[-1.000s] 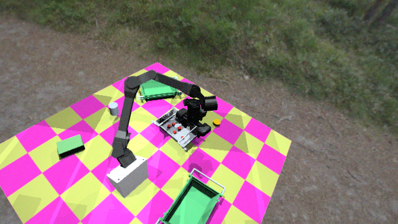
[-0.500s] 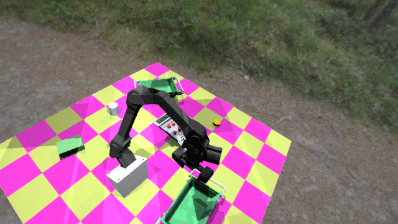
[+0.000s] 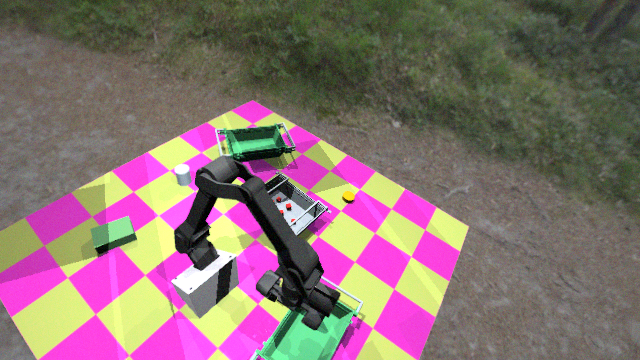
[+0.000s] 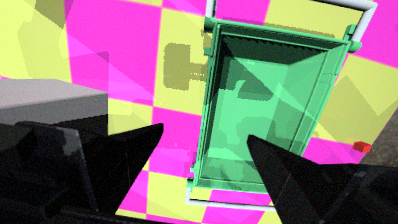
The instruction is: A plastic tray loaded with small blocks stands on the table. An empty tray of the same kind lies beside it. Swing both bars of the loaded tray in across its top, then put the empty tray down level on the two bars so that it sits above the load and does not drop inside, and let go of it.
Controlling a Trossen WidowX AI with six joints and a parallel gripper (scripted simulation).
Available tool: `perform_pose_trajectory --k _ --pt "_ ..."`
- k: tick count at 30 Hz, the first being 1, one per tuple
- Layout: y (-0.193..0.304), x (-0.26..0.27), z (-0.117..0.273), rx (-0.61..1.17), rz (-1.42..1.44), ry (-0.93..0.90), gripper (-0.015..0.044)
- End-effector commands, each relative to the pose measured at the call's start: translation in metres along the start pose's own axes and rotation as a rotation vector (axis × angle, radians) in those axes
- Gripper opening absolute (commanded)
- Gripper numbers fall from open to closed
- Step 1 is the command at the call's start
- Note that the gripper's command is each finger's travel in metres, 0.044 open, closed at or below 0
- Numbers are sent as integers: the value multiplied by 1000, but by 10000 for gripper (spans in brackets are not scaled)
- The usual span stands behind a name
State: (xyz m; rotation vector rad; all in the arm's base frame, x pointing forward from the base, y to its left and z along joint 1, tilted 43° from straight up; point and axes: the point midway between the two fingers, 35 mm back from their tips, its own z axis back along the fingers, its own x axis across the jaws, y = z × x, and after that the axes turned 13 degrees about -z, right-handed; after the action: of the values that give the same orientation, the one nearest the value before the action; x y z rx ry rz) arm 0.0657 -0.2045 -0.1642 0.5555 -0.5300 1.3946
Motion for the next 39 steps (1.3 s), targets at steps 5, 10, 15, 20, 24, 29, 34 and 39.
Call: perform_pose_trajectory --k 5,10,15,20,24,29,34,39 --pt "3 -1 -36 7 8 -12 440" --pt "3 0 -64 7 8 -12 440" --pt "5 3 -86 7 8 -13 440" --pt "5 3 -87 7 8 -13 440" --pt "5 3 -87 7 8 -13 440" --pt "5 3 -87 7 8 -13 411" --pt "5 3 -87 7 8 -13 337" --pt "5 3 -87 7 8 -13 264"
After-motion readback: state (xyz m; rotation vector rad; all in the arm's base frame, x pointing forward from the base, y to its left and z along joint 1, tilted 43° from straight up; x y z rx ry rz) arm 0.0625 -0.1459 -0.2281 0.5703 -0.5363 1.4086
